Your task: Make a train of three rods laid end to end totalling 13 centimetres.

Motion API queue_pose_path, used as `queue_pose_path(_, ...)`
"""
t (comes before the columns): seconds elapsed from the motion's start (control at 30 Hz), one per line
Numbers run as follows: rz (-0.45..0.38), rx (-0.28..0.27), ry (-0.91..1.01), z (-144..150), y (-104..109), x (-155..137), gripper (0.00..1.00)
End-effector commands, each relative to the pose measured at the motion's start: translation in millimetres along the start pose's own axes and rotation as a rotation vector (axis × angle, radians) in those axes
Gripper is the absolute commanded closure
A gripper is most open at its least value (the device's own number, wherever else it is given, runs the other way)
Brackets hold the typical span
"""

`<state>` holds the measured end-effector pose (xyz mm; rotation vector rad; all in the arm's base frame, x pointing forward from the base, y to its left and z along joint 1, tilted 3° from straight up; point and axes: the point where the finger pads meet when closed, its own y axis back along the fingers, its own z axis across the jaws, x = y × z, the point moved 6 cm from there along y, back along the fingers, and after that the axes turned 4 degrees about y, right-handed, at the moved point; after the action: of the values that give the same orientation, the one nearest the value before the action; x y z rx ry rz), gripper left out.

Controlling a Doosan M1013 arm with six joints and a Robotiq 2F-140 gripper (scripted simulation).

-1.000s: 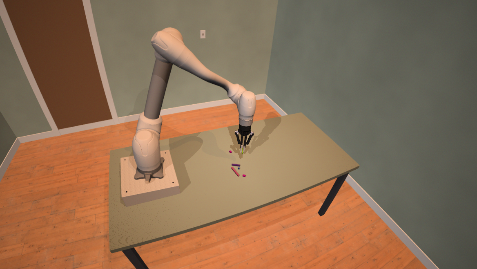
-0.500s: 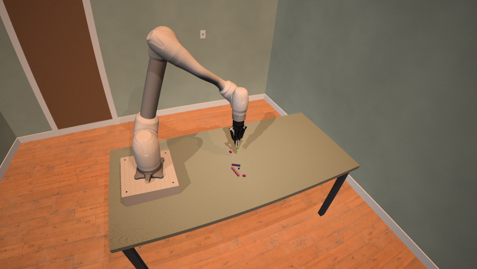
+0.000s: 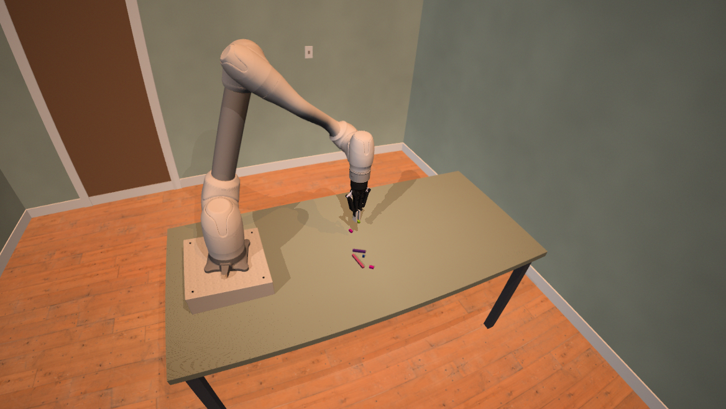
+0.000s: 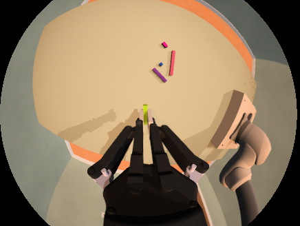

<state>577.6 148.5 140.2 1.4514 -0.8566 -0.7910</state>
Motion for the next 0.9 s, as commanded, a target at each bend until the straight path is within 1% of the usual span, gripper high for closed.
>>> queue_pose_path(0.0, 0.0, 0.0, 0.0, 0, 0, 0, 0.97)
queue_pose_path(0.17, -0.001, 0.0, 0.001, 0, -3, 0, 0.97)
queue_pose_path(0.27, -0.001, 0.0, 0.001, 0, -10, 0, 0.97)
queue_pose_path(0.4, -0.001, 0.0, 0.001, 0, -24, 0, 0.97)
queue_pose_path(0.47, -0.001, 0.0, 0.001, 0, -24, 0, 0.97)
queue_pose_path(0.87, -0.001, 0.0, 0.001, 0, -74, 0, 0.97)
